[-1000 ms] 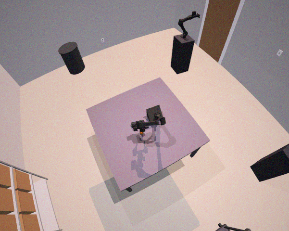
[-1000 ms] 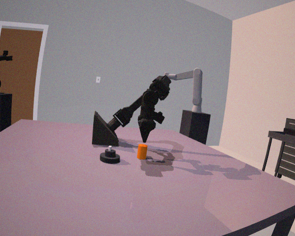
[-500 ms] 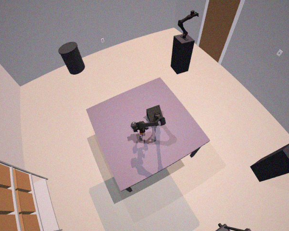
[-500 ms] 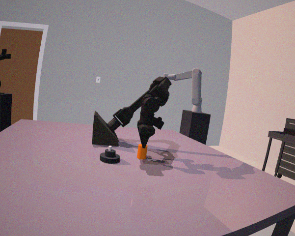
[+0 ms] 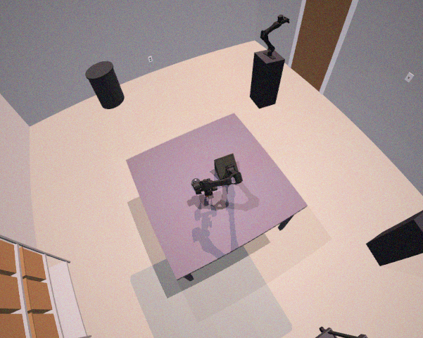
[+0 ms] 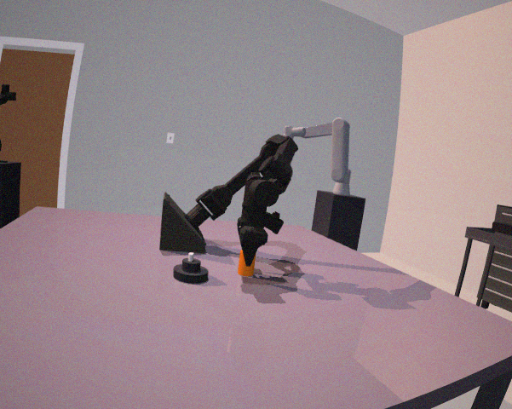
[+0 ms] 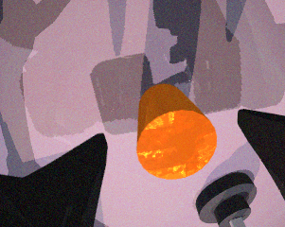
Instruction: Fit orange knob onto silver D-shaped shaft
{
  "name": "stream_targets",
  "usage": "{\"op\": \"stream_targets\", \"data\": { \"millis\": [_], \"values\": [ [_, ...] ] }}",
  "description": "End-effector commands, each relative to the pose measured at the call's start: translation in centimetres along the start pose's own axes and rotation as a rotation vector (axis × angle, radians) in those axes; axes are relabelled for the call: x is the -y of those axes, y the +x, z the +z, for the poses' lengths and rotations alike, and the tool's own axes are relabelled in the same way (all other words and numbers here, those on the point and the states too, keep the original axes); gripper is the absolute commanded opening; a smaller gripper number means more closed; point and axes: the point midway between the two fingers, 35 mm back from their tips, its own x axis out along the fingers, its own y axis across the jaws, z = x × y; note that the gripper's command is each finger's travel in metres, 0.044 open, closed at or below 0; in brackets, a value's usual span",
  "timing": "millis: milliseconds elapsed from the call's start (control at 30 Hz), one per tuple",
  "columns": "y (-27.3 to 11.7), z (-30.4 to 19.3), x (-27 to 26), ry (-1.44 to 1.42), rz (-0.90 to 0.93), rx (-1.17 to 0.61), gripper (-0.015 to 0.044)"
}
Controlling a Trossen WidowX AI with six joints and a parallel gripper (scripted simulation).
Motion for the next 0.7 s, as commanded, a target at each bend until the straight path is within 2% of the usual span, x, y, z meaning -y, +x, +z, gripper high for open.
{"op": "stream_targets", "data": {
  "millis": [0,500,667],
  "values": [
    [0.7,0.0,-0.1,0.005,0.002,0.003,0.044],
    [2.8,0.1,-0.3,0.005,0.003,0.007,0.044],
    [2.8,0.1,-0.3,0.005,0.003,0.007,0.0309]
  ]
}}
